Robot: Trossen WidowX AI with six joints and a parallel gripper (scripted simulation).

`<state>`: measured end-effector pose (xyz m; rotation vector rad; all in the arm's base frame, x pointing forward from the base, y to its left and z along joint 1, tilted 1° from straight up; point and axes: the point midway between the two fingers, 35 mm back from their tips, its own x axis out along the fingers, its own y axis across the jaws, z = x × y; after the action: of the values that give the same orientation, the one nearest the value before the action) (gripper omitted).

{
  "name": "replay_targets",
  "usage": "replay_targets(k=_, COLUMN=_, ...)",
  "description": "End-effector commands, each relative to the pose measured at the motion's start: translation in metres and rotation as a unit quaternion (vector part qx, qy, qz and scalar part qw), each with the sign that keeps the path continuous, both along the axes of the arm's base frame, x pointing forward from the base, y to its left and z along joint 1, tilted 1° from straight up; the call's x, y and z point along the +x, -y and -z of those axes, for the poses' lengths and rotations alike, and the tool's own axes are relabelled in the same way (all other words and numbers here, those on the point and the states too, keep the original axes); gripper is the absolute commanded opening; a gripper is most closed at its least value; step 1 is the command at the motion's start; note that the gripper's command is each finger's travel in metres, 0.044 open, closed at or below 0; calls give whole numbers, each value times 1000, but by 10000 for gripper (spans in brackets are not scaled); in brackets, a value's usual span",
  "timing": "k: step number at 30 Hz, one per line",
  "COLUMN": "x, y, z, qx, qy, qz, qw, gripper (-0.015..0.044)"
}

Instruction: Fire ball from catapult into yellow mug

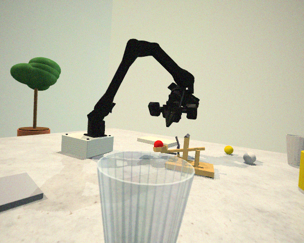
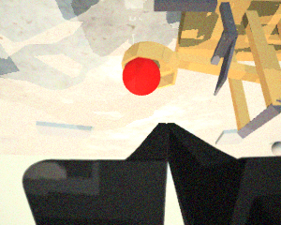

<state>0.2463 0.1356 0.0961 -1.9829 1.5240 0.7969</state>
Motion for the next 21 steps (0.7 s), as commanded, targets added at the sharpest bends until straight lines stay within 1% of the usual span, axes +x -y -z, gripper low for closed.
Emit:
replay_targets(k=1, x=0, y=0, z=8, qx=-4, qy=-2, qz=-4, qw=1000, gripper=0)
replay_targets(k=21, x=3, y=-2, z=41, qx=-4, qy=-2, qz=-4, qw=1000, gripper=0)
